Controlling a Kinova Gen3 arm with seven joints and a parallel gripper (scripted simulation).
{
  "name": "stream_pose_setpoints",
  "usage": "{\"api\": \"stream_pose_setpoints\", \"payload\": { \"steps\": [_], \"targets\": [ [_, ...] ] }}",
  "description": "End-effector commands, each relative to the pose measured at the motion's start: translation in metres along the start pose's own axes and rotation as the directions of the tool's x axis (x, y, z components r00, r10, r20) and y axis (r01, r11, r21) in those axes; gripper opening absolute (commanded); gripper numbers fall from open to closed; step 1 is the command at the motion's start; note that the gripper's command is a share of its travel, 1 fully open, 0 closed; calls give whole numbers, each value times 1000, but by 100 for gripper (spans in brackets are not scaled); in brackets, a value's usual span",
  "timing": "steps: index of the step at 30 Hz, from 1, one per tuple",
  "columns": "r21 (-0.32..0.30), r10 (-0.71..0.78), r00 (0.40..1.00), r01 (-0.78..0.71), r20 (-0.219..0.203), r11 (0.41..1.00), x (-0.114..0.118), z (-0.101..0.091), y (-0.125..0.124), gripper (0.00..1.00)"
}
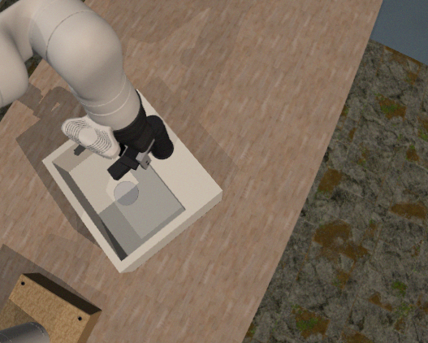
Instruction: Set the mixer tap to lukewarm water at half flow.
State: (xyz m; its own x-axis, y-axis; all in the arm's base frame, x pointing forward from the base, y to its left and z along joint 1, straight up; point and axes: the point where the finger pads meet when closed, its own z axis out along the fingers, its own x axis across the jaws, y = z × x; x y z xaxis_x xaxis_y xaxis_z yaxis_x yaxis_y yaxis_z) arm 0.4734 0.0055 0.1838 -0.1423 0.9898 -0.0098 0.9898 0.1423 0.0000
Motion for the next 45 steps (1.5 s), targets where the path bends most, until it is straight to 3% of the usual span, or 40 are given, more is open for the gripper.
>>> {"api": "stream_pose_setpoints", "payload": {
  "steps": [1, 9, 10, 45],
  "targets": [
    [-7, -3, 1000, 3, -4, 1000, 1, 1, 2, 100],
    [-7, -3, 1000, 3, -4, 1000, 1, 1, 2, 100],
    [-7, -3, 1000, 3, -4, 1000, 1, 1, 2, 0],
    [-7, -3, 1000, 3, -4, 1000, 1, 1, 2, 0]
  ]
}}
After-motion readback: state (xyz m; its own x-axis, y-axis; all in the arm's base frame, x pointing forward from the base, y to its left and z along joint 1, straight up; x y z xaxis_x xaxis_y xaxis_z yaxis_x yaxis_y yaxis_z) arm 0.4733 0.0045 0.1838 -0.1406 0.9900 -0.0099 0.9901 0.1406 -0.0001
